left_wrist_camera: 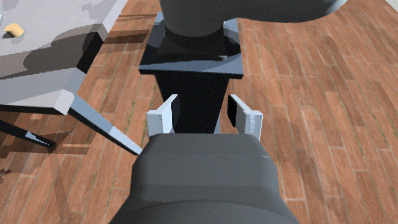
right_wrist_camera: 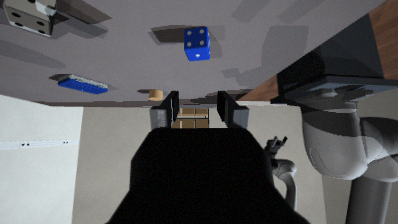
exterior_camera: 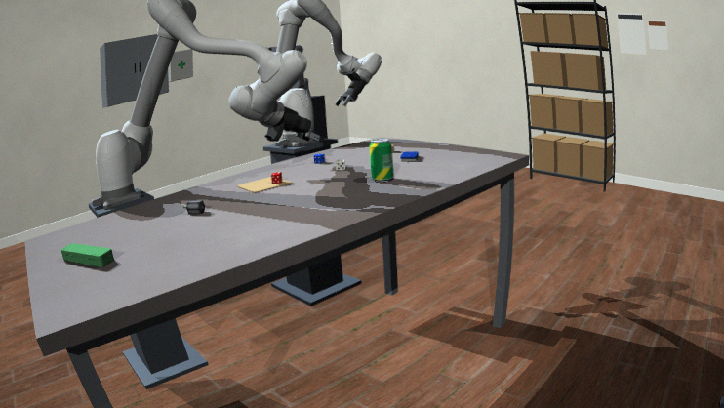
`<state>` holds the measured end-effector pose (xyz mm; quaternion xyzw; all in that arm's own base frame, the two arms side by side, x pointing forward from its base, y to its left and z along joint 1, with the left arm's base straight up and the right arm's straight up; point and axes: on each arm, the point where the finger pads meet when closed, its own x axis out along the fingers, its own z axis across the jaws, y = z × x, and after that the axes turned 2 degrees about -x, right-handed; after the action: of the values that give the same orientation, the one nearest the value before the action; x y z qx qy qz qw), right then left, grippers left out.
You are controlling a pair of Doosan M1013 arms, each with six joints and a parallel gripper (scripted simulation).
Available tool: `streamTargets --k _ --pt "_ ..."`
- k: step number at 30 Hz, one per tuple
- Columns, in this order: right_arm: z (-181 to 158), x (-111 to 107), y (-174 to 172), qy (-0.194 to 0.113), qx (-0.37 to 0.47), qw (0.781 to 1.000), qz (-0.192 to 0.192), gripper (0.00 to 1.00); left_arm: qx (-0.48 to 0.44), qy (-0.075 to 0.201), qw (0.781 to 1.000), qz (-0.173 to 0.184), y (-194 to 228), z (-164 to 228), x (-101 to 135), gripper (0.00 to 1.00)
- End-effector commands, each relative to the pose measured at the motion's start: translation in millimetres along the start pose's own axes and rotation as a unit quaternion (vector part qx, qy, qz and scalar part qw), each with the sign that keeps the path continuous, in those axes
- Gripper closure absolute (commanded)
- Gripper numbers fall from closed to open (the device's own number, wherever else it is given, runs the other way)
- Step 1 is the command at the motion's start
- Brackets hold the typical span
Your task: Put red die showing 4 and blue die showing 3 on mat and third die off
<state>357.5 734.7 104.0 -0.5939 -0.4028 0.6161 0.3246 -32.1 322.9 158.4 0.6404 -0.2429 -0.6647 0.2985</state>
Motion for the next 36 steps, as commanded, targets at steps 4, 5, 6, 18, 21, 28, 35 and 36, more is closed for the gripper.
streamTargets --k 4,5,6,18,21,28,35,36 --pt "3 3 -4 -0.009 0.0 1.0 0.0 0.13 0.0 0.0 1.0 -0.001 0 0 -1 0.0" --pt "7 5 -7 -0.016 0.0 1.0 0.002 0.13 0.0 0.0 1.0 -0.001 0 0 -1 0.0" --pt "11 9 -10 -0.026 0.0 1.0 0.003 0.13 0.0 0.0 1.0 -0.001 0 0 -1 0.0" --pt "79 46 -36 -0.181 0.007 0.978 0.106 0.13 0.0 0.0 1.0 -0.001 0 0 -1 0.0" --pt "88 49 -34 -0.204 0.007 0.967 0.152 0.13 0.0 0.0 1.0 -0.001 0 0 -1 0.0" --pt "90 48 -27 -0.218 0.007 0.941 0.259 0.13 0.0 0.0 1.0 -0.001 0 0 -1 0.0" --pt "75 43 -23 -0.191 0.005 0.916 0.354 0.13 0.0 0.0 1.0 -0.001 0 0 -1 0.0" --pt "71 42 -23 -0.183 0.005 0.911 0.369 0.13 0.0 0.0 1.0 -0.001 0 0 -1 0.0"
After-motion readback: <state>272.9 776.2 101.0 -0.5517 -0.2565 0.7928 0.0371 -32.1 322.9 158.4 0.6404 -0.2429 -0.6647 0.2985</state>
